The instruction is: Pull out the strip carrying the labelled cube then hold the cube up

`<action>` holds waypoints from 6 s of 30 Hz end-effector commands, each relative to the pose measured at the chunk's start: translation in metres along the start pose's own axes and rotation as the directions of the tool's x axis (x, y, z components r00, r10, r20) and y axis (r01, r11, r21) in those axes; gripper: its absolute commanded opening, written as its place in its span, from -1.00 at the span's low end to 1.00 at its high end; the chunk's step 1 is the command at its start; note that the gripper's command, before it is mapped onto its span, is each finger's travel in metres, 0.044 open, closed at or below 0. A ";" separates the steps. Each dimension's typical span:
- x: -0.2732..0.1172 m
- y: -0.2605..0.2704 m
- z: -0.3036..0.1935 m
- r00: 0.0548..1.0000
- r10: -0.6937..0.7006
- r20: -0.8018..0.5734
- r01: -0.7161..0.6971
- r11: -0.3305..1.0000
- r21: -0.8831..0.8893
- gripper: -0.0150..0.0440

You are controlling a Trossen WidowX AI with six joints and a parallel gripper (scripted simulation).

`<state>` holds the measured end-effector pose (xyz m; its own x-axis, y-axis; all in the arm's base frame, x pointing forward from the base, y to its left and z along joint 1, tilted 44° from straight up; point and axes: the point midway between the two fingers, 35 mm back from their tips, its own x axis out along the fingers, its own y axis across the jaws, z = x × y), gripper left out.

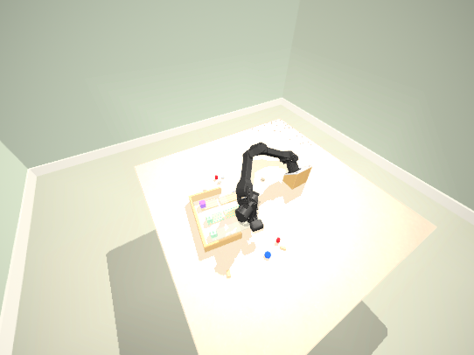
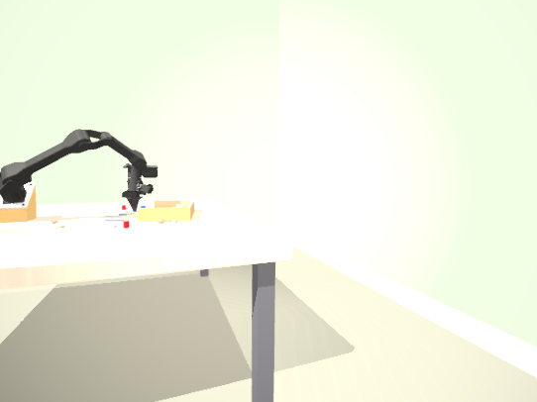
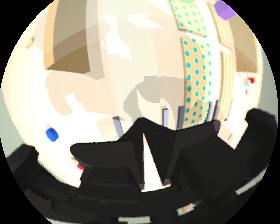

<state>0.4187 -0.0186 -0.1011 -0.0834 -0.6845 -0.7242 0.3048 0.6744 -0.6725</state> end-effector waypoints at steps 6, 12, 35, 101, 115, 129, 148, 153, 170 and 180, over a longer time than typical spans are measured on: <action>0.001 0.000 0.000 1.000 -0.001 0.002 0.001 1.000 -0.005 -0.49; 0.001 0.000 0.000 1.000 -0.001 0.002 0.001 1.000 -0.005 -0.49; 0.004 0.000 0.000 1.000 -0.001 0.002 0.001 1.000 -0.005 -0.49; 0.007 0.000 -0.094 1.000 -0.001 -0.001 0.001 1.000 -0.008 -0.49; 0.007 0.000 -0.115 1.000 0.000 -0.002 0.000 1.000 -0.009 -0.49; 0.007 0.000 -0.136 1.000 0.000 -0.003 0.000 1.000 -0.010 -0.49; 0.007 0.000 -0.164 1.000 0.000 -0.004 0.000 1.000 -0.011 -0.49; 0.007 0.000 -0.171 1.000 0.001 -0.004 -0.001 1.000 -0.011 -0.49; 0.007 0.000 -0.189 1.000 0.001 -0.005 -0.001 1.000 -0.011 -0.49; 0.007 0.000 -0.189 1.000 0.001 -0.005 -0.001 1.000 -0.011 -0.49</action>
<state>0.2474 0.0323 -0.1335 -0.0619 -0.6836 -0.7273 0.2979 0.6828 -0.6671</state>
